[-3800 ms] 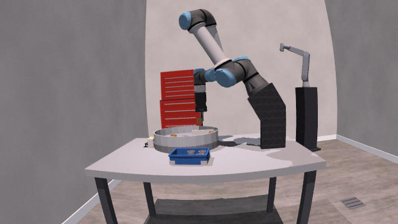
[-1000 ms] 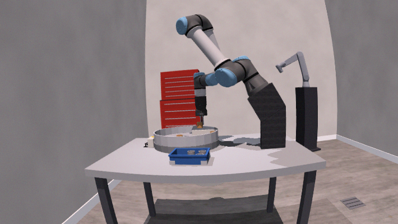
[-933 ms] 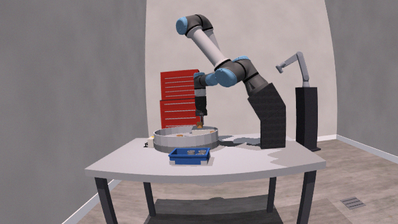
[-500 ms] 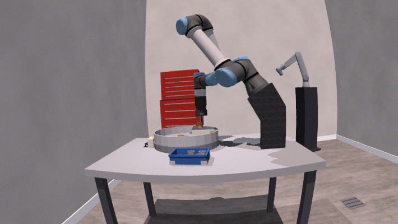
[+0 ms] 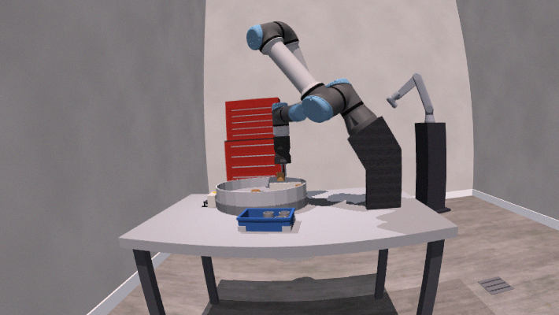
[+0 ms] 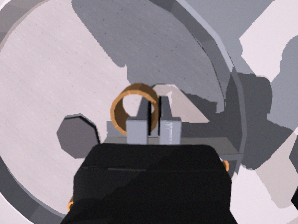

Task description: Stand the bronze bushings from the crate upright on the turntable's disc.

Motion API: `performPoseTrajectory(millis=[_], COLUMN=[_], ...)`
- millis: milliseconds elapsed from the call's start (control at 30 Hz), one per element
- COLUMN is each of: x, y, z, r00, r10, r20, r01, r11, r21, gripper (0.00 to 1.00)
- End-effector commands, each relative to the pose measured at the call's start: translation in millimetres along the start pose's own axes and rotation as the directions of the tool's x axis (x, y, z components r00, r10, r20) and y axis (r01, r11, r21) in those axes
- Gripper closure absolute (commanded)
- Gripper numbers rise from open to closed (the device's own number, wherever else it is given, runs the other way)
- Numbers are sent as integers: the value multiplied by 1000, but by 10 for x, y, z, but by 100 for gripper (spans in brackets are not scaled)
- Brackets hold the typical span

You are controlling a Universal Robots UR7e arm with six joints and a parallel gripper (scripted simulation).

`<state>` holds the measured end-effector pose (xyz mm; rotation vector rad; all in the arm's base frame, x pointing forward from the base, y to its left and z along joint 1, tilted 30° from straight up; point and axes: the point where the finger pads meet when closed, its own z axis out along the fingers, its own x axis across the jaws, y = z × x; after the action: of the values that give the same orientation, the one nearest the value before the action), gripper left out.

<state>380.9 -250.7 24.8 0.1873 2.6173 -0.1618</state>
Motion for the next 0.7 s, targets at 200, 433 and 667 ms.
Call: performPoseTrajectory(millis=[200, 433, 667], x=[-19, -20, -20], y=[-15, -14, -14], z=[146, 275, 355], r00=[1000, 1000, 1000], r10=[-2, -2, -1], r20=[2, 2, 2], r01=[2, 1, 1], r11=[1000, 1000, 1000], r21=[3, 3, 3], gripper=[100, 100, 100])
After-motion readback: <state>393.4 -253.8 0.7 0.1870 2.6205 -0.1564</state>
